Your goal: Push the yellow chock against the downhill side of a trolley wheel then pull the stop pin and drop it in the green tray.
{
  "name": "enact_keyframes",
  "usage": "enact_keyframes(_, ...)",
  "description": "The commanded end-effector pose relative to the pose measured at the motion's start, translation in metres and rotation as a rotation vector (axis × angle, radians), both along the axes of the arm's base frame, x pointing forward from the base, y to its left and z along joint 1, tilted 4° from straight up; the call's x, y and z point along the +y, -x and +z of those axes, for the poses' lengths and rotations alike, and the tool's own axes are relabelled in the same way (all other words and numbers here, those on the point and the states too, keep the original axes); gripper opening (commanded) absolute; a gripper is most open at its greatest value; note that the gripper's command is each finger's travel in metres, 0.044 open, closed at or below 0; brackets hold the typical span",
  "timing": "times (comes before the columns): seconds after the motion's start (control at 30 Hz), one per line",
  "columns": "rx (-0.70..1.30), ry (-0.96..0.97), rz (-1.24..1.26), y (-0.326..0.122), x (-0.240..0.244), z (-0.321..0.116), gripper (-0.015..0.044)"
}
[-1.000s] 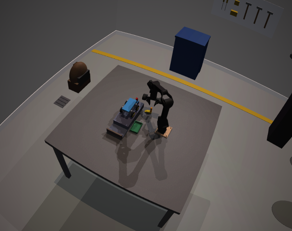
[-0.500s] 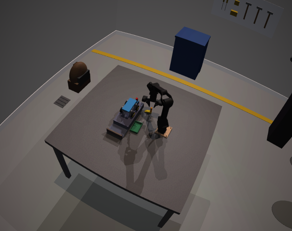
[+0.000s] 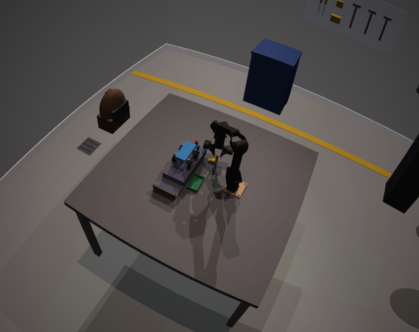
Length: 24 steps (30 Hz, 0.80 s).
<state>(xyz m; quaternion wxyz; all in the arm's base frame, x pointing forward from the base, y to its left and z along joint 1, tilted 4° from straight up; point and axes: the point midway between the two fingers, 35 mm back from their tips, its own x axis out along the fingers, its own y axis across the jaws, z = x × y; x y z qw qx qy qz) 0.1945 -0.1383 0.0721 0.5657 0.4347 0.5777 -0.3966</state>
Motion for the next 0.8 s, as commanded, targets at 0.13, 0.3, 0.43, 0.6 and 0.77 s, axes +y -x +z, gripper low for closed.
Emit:
enact_keyframes(0.13, -0.002, -0.003, -0.004, -0.001, 0.001, -0.010, 0.0190)
enact_keyframes(0.3, -0.002, -0.003, -0.004, -0.001, 0.001, -0.018, 0.0190)
enact_keyframes(0.43, -0.002, -0.003, -0.004, -0.001, 0.002, -0.024, 0.0190)
enact_keyframes(0.6, 0.000, 0.000, 0.000, -0.001, 0.001, -0.023, 0.0138)
enact_keyframes(0.77, 0.000, 0.000, 0.000, -0.001, 0.001, -0.023, 0.0045)
